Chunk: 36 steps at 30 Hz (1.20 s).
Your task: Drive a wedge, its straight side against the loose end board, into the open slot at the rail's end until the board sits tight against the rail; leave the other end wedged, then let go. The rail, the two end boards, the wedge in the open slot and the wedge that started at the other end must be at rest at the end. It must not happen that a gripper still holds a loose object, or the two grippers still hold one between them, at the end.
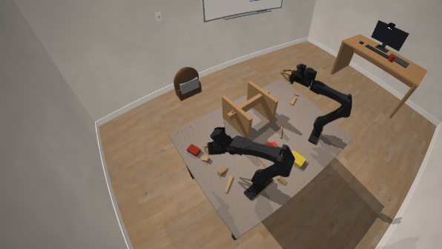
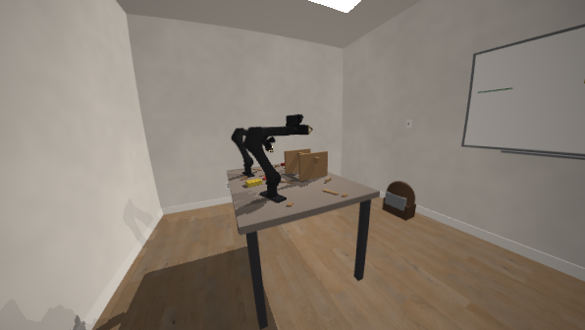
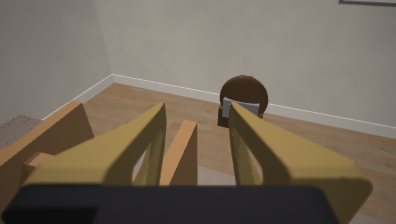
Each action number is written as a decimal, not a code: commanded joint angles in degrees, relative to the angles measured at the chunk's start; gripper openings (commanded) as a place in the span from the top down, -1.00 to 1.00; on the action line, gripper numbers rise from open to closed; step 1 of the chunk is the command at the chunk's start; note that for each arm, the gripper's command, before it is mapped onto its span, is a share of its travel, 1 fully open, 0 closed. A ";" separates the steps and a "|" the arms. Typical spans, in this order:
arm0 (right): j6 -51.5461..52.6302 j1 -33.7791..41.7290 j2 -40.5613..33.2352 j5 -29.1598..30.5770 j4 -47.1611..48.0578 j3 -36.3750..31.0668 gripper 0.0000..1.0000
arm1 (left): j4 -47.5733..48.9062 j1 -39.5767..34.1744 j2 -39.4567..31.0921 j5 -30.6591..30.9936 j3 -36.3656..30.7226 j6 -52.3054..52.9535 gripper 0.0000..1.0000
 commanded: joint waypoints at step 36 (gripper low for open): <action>-0.40 0.01 -0.75 0.21 1.09 2.86 0.23 | -33.35 21.96 5.42 0.64 -7.22 51.75 0.15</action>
